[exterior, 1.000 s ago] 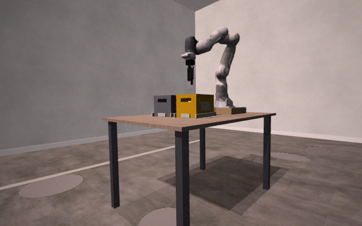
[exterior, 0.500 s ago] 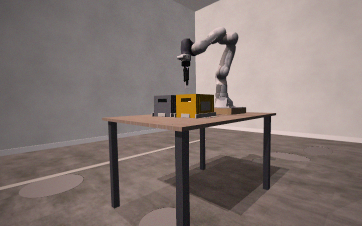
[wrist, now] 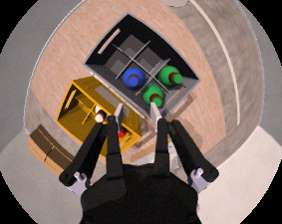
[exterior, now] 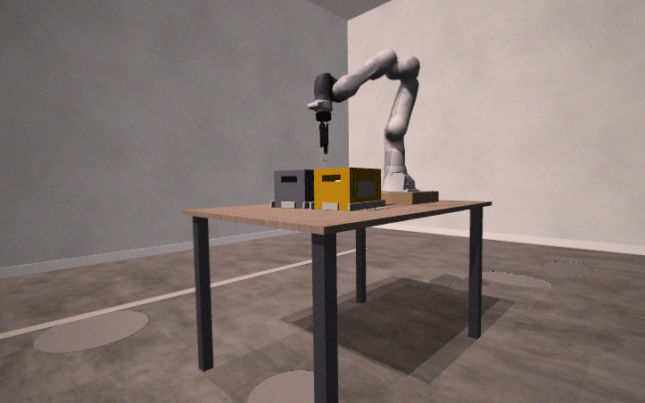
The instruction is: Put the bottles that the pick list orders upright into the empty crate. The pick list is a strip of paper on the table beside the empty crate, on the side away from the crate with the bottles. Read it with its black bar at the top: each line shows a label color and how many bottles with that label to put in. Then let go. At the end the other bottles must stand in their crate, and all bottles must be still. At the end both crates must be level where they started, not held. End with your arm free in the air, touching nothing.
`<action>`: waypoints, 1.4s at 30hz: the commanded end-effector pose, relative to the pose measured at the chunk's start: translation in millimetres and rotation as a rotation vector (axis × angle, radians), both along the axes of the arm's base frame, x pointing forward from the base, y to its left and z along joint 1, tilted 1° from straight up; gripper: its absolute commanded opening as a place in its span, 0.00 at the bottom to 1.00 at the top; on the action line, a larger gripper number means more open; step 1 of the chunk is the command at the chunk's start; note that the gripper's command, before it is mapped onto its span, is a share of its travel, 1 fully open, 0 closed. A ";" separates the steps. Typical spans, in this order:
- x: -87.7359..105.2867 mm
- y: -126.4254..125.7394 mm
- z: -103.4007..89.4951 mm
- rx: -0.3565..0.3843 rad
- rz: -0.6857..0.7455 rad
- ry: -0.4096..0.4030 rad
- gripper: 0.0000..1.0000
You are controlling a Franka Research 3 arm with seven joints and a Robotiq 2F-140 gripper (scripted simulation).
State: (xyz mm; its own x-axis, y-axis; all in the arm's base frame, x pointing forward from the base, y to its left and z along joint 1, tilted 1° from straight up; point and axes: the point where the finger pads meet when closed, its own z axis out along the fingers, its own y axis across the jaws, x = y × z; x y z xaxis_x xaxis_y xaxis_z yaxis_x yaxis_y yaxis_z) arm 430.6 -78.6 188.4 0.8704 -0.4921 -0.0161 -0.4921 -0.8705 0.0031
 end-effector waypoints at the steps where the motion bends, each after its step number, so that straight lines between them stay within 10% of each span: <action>1: 0.9 -18.1 0.3 -0.002 0.047 -0.005 0.38; 26: -5.1 -131.3 0.1 -0.002 0.047 -0.005 0.38; 42: -5.2 -131.3 -3.9 -0.002 0.047 -0.005 0.38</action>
